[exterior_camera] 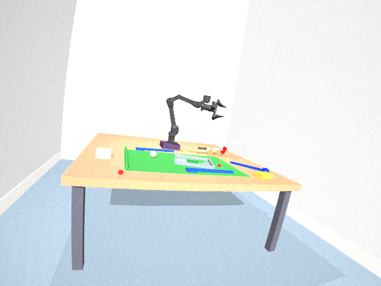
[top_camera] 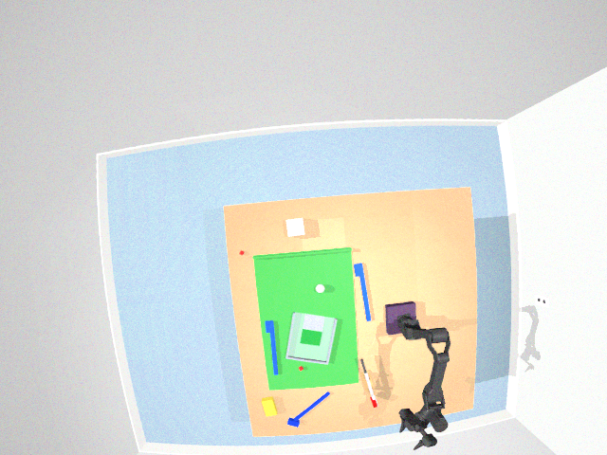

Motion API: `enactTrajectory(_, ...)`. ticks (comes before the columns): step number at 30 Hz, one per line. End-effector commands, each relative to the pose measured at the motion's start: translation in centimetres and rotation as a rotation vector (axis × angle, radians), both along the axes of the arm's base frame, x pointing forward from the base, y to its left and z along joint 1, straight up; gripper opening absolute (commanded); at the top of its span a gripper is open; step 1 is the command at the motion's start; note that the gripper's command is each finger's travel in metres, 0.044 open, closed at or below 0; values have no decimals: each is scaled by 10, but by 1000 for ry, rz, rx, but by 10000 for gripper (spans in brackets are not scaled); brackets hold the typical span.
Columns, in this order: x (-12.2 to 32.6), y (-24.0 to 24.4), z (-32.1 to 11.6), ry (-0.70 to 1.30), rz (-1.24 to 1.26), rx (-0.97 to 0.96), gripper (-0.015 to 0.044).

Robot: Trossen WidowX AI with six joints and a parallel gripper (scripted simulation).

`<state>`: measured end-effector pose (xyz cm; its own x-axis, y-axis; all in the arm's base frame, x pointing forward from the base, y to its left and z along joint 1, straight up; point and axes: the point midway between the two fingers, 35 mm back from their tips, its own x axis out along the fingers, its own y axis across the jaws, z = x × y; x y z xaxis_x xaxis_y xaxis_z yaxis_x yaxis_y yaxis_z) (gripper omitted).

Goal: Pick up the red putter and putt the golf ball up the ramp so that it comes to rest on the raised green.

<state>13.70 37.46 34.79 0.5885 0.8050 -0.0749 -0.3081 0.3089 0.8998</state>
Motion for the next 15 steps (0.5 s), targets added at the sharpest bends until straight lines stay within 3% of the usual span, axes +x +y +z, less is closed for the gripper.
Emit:
enactTrajectory(1,50,-9,-57,-253,46,-489,440)
enactTrajectory(15,114,-71,-160,-493,394,-1204,440)
